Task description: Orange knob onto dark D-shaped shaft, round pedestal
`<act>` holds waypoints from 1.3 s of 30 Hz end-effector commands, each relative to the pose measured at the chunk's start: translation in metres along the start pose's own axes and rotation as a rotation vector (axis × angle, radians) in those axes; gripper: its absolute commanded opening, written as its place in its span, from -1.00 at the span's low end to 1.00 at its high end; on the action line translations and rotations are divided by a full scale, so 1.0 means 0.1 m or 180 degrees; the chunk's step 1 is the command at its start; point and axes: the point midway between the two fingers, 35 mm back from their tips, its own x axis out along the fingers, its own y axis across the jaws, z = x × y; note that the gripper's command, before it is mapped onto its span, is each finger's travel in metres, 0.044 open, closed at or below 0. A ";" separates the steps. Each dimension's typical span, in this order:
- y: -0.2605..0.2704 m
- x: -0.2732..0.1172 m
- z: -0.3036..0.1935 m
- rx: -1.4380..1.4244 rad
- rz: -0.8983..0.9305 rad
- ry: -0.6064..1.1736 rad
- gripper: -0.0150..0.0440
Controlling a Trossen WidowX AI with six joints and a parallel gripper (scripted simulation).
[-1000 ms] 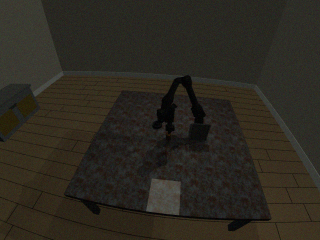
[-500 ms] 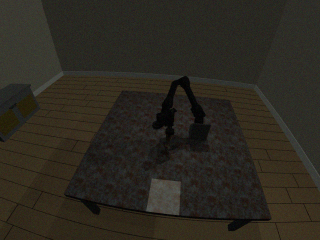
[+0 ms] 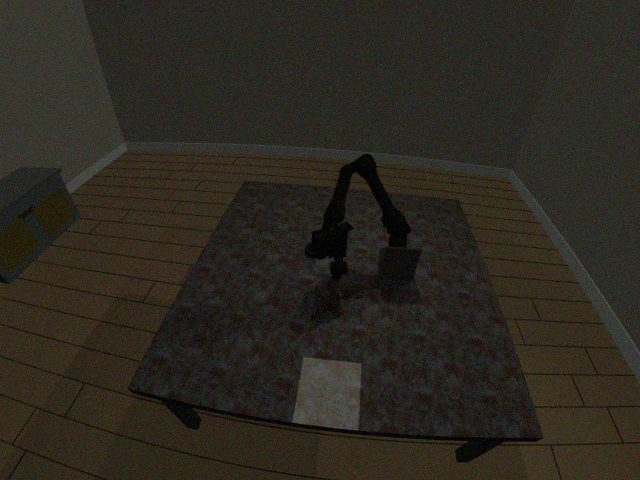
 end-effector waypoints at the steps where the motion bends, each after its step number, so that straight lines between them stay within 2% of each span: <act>1: 0.00 0.07 -0.01 -0.0025 -0.0016 -0.0001 1.00; 23: -0.03 0.39 -0.03 -0.0023 -0.0035 0.0004 1.00; 33: -0.03 0.39 -0.03 -0.0023 -0.0035 0.0004 0.11; 39: -0.03 0.39 -0.03 -0.0023 -0.0035 0.0004 -0.03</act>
